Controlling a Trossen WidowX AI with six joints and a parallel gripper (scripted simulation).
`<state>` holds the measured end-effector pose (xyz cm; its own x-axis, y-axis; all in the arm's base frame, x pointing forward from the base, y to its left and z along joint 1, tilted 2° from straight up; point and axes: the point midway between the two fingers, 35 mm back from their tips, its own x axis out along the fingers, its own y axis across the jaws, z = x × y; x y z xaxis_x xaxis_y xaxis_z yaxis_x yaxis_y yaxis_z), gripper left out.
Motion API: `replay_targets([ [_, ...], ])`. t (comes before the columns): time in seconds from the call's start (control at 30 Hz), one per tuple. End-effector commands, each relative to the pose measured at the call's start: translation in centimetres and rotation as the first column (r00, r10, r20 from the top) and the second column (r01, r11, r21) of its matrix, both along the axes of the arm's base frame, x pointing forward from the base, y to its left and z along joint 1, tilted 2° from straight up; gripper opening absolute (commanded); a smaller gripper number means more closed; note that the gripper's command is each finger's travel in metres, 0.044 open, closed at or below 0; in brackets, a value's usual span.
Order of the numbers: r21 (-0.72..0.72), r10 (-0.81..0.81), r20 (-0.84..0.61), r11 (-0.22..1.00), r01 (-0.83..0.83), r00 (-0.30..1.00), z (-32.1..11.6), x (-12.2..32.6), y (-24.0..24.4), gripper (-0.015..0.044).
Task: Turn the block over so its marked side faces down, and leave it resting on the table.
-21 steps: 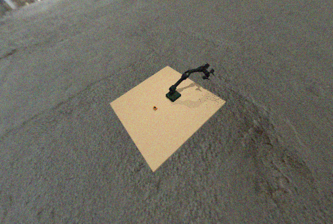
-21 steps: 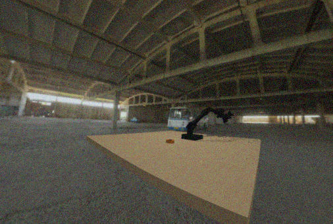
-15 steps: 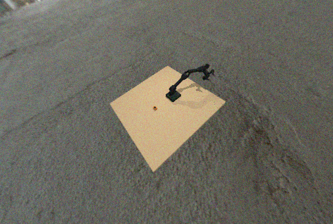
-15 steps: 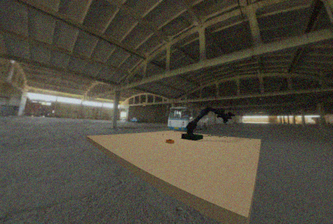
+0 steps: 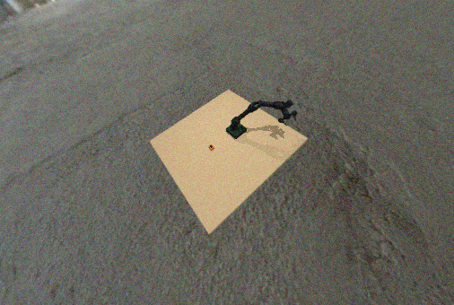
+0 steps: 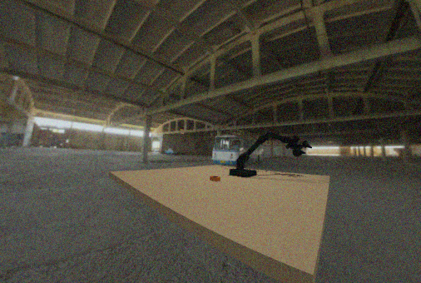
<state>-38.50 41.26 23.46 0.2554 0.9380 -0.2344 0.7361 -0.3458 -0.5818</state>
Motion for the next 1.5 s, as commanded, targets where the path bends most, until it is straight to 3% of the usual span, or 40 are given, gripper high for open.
replay_targets([
  [0.0, -0.040, -0.106, -0.072, 0.994, 0.104, 0.992, -1.1, 5.7, 4.2, 0.0440],
  [0.37, -0.144, -0.409, -0.266, 0.912, 0.384, 0.873, -3.5, 21.8, 10.8, 0.0440],
  [0.73, -0.273, -0.682, -0.451, 0.719, 0.638, 0.576, -6.0, 39.0, 11.5, 0.0440],
  [1.13, -0.455, -0.811, -0.582, 0.386, 0.802, 0.061, -8.4, 56.4, 4.3, 0.0440],
  [1.47, -0.622, -0.665, -0.604, 0.049, 0.782, -0.439, -10.9, 67.2, -6.0, 0.0440],
])
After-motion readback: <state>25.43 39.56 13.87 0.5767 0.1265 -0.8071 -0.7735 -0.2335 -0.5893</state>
